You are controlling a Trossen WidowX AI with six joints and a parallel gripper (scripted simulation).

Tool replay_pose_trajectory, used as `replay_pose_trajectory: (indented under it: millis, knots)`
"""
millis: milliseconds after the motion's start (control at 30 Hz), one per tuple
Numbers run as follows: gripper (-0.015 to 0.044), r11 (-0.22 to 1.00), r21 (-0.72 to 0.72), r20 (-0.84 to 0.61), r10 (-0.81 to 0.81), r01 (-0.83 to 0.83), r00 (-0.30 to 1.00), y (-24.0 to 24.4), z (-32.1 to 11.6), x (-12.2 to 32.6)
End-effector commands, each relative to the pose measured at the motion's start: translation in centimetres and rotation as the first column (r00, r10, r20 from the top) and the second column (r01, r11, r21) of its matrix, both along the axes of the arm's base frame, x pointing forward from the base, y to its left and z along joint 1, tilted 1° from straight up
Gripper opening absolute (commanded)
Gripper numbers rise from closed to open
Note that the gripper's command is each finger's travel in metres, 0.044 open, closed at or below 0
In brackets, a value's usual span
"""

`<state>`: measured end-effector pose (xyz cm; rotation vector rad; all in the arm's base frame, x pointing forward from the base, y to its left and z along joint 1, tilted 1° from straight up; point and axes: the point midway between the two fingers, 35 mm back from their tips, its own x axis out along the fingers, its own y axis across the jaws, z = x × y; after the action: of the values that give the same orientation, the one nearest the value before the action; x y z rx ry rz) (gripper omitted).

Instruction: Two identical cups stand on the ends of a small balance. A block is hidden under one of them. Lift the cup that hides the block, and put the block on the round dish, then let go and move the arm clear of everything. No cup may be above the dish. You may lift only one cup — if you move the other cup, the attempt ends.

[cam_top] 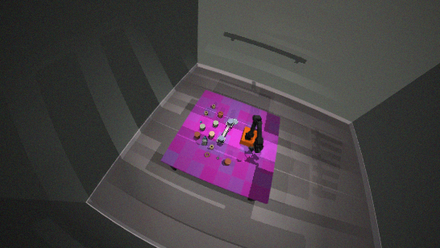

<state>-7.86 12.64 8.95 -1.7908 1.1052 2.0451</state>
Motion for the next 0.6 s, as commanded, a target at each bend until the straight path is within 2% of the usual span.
replay_pose_trajectory:
  millis: [0, 267, 567]
  knots:
    - [0.0440, 0.995, 0.034, 0.025, -0.093, 0.092, 0.995, 0.6, 0.0, 1.2]
    - [0.0440, 0.944, 0.121, 0.067, -0.317, 0.308, 0.946, 1.8, 0.3, 4.1]
    - [0.0440, 0.819, 0.222, 0.096, -0.558, 0.528, 0.825, 2.4, 0.8, 7.5]
